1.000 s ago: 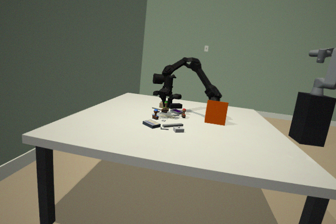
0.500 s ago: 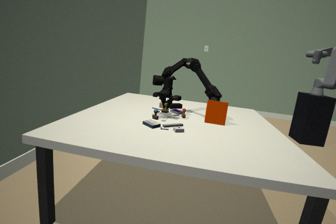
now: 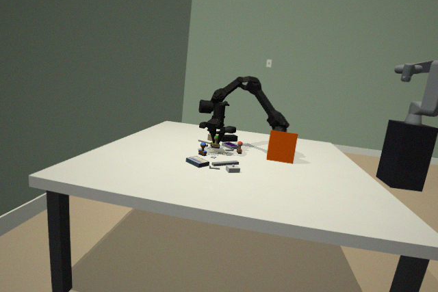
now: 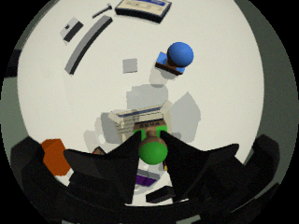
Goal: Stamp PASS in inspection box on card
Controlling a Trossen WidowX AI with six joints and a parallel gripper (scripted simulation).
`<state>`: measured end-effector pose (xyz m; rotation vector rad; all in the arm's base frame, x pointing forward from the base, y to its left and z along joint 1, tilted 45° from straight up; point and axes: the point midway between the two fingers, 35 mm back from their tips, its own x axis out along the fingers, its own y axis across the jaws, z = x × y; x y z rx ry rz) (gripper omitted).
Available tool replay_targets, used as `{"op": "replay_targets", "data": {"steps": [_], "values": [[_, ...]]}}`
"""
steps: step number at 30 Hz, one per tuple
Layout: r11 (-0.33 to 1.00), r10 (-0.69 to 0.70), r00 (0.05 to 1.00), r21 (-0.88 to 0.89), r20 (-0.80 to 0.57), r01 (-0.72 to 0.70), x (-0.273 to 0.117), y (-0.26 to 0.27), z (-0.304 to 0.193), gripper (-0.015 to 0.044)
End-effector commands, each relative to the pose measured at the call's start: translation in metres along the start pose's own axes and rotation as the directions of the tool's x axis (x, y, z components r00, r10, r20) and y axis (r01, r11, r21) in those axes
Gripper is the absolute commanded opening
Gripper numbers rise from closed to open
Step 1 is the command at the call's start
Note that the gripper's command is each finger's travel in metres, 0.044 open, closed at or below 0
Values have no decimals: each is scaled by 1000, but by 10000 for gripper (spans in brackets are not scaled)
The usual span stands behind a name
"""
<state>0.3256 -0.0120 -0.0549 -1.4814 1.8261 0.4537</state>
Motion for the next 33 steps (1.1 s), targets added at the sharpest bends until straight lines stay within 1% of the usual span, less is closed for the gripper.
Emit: {"op": "replay_targets", "data": {"steps": [1,33], "values": [[1000,-3,1000,-6,-3,3,3,0,0,0],[1000,-6,1000,-5,-3,6,20,1,-2,0]]}}
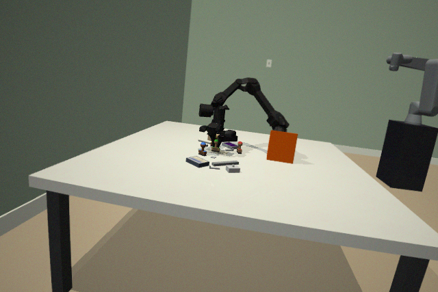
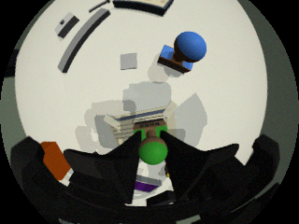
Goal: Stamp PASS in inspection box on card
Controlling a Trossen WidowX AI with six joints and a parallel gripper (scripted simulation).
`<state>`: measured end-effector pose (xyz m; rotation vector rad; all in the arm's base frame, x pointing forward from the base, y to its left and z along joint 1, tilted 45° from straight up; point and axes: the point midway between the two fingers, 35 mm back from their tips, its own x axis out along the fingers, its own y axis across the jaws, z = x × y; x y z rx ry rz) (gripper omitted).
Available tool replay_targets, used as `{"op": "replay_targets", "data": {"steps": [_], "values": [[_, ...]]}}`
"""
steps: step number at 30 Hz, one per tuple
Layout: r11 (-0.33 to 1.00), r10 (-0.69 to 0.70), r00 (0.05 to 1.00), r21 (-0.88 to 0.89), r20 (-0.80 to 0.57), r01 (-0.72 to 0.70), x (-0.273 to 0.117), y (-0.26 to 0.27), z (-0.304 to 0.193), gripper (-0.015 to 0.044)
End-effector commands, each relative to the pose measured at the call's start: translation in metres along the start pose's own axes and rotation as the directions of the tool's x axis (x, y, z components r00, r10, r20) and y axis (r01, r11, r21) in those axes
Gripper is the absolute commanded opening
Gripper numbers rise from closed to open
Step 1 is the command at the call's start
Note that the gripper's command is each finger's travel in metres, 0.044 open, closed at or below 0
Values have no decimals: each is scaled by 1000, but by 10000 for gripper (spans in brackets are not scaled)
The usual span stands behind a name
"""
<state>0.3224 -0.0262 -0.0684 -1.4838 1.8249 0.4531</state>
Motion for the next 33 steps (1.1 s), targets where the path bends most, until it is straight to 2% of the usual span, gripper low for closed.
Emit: {"op": "replay_targets", "data": {"steps": [1,33], "values": [[1000,-4,1000,-5,-3,4,1,-1,0,0],[1000,-5,1000,-5,-3,5,6,-1,0,0]]}}
